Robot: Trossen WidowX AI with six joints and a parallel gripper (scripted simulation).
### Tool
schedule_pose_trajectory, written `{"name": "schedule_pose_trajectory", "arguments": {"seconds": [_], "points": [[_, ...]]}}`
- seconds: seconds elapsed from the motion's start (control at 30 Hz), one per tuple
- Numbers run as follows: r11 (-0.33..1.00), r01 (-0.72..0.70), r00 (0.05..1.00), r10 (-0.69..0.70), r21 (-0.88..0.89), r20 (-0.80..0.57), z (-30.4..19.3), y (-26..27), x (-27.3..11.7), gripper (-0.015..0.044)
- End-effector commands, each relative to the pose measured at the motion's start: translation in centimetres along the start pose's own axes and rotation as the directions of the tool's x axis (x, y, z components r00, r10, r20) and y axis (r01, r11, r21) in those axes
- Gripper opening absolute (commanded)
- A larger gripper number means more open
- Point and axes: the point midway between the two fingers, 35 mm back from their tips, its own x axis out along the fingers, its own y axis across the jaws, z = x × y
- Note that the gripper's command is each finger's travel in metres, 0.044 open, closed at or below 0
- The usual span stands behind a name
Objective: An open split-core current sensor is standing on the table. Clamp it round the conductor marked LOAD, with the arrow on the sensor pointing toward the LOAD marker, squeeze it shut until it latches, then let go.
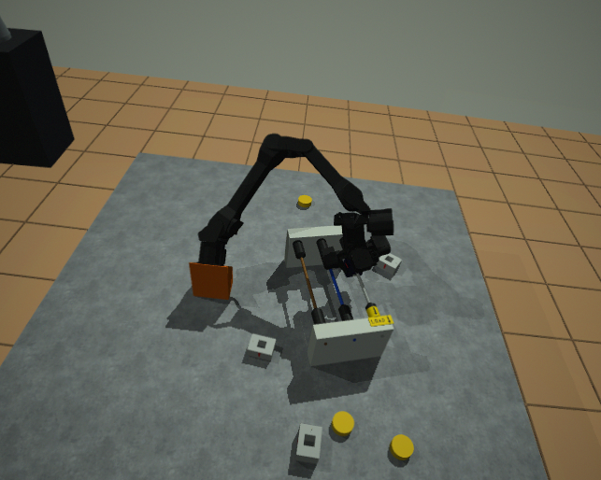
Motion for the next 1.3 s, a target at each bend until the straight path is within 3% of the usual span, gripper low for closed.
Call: {"name": "schedule_pose_trajectory", "arguments": {"seconds": [0.0,0.27,0.57,1.27], "points": [[1.000,0.002,1.000,-0.002,0.000,-0.001,-0.07,-0.04,0.06,0.0282],[1.000,0.002,1.000,-0.002,0.000,-0.001,-0.07,-0.04,0.06,0.0229],[1.000,0.003,1.000,-0.003,0.005,-0.001,-0.02,-0.10,-0.05,0.0000],[0.993,0.114,0.993,-0.114,0.003,0.000,-0.05,-0.39,-0.13,0.0000]]}}
